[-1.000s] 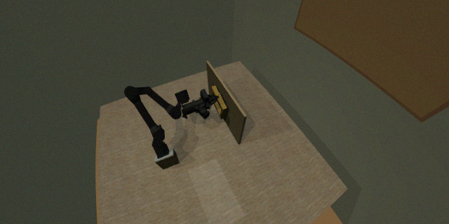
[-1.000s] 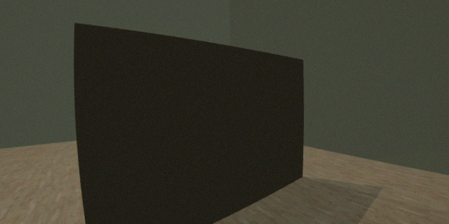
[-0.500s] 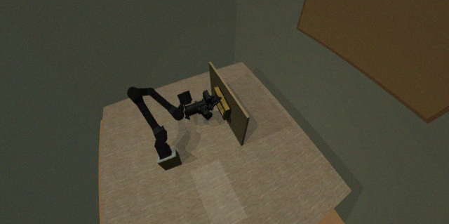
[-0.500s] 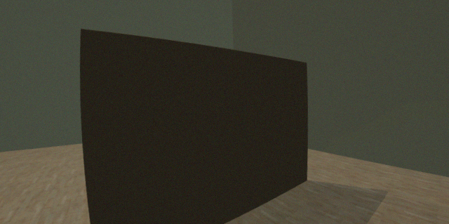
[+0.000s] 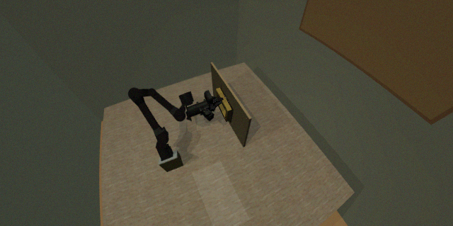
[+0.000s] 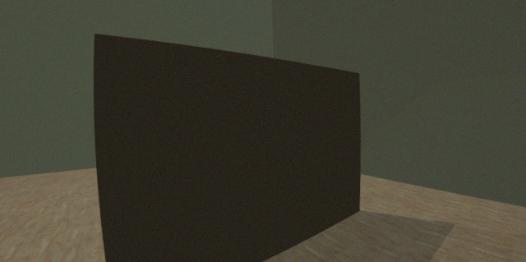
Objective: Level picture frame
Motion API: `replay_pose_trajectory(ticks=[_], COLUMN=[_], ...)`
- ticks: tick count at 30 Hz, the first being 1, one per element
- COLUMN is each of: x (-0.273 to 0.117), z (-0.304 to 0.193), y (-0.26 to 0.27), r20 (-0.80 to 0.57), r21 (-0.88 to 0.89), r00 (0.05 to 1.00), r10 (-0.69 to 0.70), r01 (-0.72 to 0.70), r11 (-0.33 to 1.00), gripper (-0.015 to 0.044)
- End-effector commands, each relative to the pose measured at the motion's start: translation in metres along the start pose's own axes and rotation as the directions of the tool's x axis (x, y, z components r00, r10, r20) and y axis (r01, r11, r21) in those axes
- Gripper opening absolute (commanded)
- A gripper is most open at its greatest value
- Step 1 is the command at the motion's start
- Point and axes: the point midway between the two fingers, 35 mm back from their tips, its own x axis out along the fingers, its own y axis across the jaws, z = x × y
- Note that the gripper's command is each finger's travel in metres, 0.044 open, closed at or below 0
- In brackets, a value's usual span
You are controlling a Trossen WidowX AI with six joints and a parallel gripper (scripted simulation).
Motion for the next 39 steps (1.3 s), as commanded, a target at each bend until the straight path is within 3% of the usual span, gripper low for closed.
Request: replay_pose_trajectory(ticks=[1, 23, 33, 39], x=[0.0000, 0.0000, -0.0001, -0.0099], z=[-0.0003, -0.0006, -0.0002, -0.0038], y=[-0.0003, 0.0005, 0.0007, 0.0020], r20=[-0.001, 0.001, 0.001, 0.002], r21=[-0.037, -0.146, -0.126, -0.109], r00=[1.000, 1.000, 1.000, 1.000], r10=[-0.002, -0.002, 0.001, 0.001], r01=[0.002, 0.002, -0.001, -0.001], r11=[0.999, 0.989, 0.992, 0.994], gripper=[0.0000, 0.0000, 0.0260, 0.0260])
